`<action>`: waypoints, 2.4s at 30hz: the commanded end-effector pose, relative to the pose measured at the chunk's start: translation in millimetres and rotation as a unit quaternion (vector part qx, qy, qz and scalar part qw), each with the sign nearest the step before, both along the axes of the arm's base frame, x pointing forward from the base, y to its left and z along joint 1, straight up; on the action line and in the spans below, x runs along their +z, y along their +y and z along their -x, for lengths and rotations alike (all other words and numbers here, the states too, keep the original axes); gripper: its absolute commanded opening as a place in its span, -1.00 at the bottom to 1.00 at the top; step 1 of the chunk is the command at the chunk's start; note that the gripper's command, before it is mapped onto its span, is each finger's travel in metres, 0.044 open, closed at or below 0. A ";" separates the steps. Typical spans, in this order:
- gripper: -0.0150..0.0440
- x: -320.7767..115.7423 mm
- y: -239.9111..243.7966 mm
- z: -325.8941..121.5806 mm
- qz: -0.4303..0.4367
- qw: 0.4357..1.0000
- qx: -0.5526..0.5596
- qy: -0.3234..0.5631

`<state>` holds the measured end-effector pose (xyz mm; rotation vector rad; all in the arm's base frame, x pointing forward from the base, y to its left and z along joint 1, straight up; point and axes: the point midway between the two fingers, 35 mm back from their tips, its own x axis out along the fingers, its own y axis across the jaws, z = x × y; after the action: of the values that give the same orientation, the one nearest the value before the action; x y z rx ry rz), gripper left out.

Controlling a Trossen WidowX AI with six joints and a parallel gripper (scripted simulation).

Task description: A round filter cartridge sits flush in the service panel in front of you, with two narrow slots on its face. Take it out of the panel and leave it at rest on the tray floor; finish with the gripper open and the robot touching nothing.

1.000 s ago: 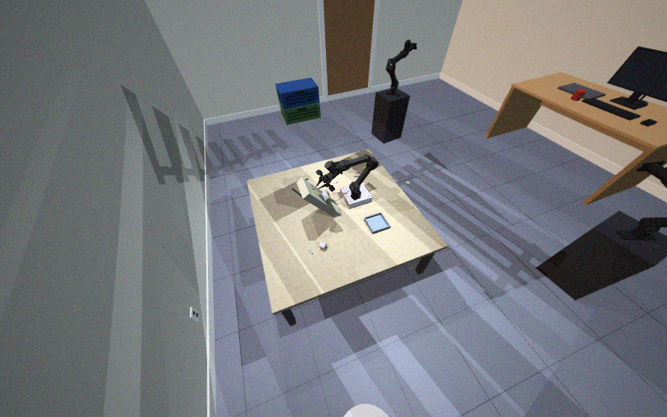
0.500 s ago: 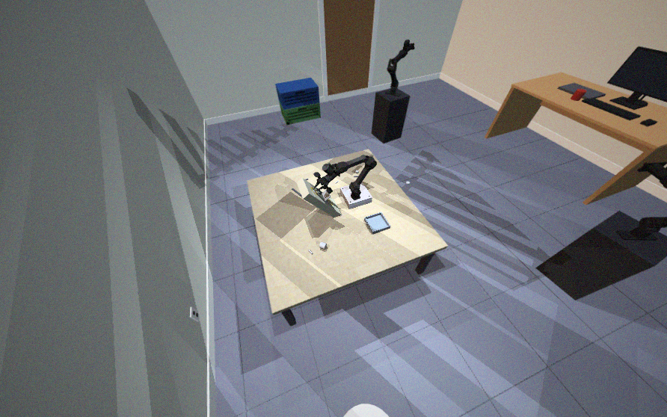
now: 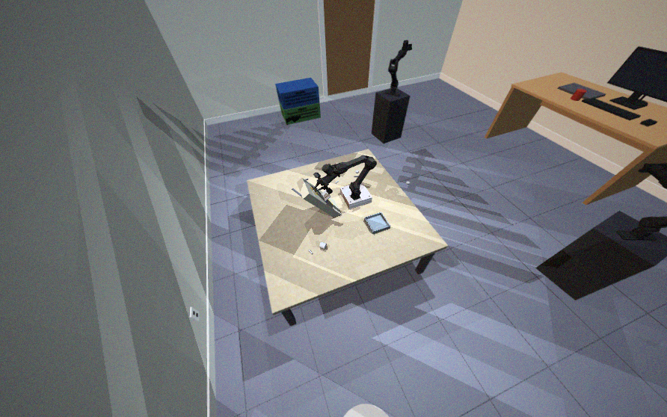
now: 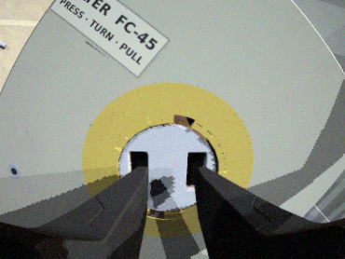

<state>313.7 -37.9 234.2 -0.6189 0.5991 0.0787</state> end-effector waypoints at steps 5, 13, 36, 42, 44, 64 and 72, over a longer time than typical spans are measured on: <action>-0.16 -5.4 -0.1 1.9 0.002 1.000 0.000 0.005; -0.16 -6.9 -0.4 -0.6 0.002 1.000 0.000 0.005; -0.16 -4.6 -0.6 -2.1 0.002 1.000 0.000 0.005; -0.16 -3.5 -0.7 -2.8 0.002 1.000 0.000 0.005; -0.16 -3.3 -0.7 -3.0 0.002 1.000 0.000 0.005; -0.16 -5.4 -1.1 -6.1 0.002 1.000 0.000 0.005; -0.16 -8.4 -1.7 -10.5 0.002 1.000 0.000 0.005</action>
<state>321.4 -38.7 229.5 -0.6183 0.6037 0.0816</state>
